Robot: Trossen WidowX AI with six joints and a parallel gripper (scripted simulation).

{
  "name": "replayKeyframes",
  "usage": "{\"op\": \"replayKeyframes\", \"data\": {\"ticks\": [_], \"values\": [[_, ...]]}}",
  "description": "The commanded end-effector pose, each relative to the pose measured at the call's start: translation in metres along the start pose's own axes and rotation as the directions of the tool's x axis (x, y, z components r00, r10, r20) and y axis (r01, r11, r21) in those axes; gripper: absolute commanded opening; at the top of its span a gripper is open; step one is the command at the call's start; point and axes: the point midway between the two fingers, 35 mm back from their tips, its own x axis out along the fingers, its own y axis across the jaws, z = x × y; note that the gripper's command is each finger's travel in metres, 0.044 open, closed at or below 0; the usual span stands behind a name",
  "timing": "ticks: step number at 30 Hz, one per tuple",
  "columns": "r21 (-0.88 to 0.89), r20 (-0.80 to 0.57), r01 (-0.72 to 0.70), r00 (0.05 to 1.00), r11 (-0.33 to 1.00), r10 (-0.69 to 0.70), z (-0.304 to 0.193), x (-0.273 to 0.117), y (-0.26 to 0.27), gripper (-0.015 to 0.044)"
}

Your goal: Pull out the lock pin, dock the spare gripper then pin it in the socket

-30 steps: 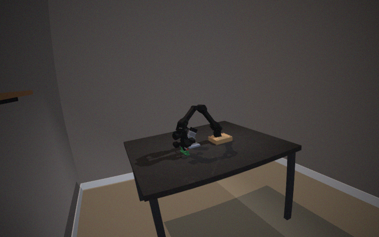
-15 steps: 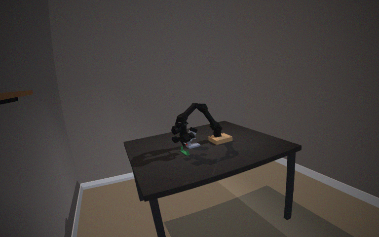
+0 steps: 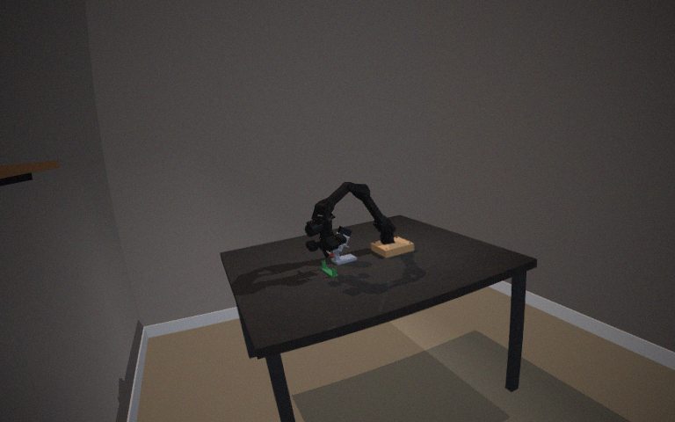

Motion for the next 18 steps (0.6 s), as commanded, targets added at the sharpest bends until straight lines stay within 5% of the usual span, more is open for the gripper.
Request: {"op": "replayKeyframes", "data": {"ticks": [1, 18], "values": [[0.0, 0.0, 0.0, 1.0, 1.0, 0.0, 0.0, 0.0, 0.0, 0.0], [0.0, 0.004, -0.003, 1.0, 1.0, 0.003, 0.006, -0.016, 0.045, 0.0]]}}
